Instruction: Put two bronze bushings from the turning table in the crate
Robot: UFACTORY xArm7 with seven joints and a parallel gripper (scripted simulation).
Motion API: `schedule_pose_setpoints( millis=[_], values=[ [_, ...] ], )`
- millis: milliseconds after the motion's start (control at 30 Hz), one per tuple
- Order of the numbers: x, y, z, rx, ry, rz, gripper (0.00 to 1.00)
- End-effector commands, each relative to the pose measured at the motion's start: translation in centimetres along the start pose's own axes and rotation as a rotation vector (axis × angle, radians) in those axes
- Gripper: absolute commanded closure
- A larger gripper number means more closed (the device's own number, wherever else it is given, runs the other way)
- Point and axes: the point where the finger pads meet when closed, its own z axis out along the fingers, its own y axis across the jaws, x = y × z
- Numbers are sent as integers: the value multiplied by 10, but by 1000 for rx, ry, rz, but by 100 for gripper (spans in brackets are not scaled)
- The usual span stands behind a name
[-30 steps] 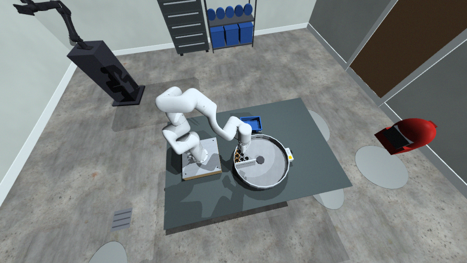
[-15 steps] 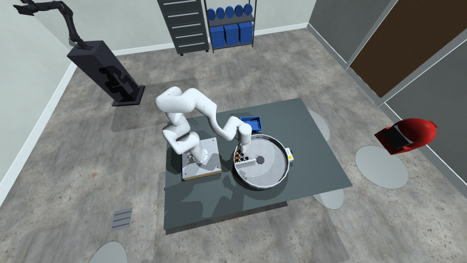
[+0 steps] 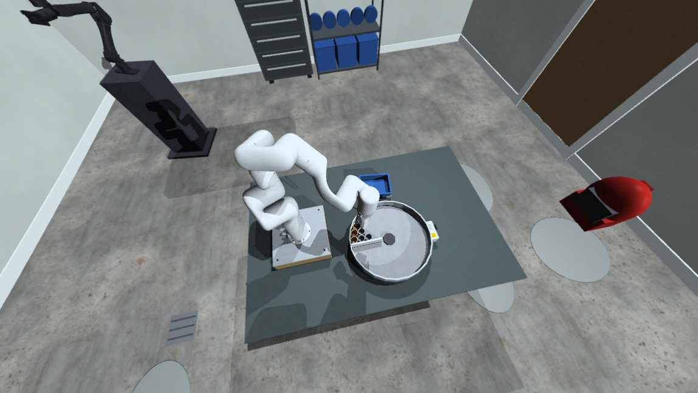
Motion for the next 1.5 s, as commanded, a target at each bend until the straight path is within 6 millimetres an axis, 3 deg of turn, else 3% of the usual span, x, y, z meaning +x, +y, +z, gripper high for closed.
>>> schedule_pose_setpoints(
  millis=[0, 533, 800, 1300, 1467],
  values=[
    [7, 6, 13, -2, 105, 1, 90],
    [36, 28, 69, -2, 543, 1, 90],
    [40, 32, 80, 2, 621, 1, 90],
    [40, 32, 81, 2, 625, 1, 90],
    [39, 32, 98, 2, 625, 1, 90]
  ],
)
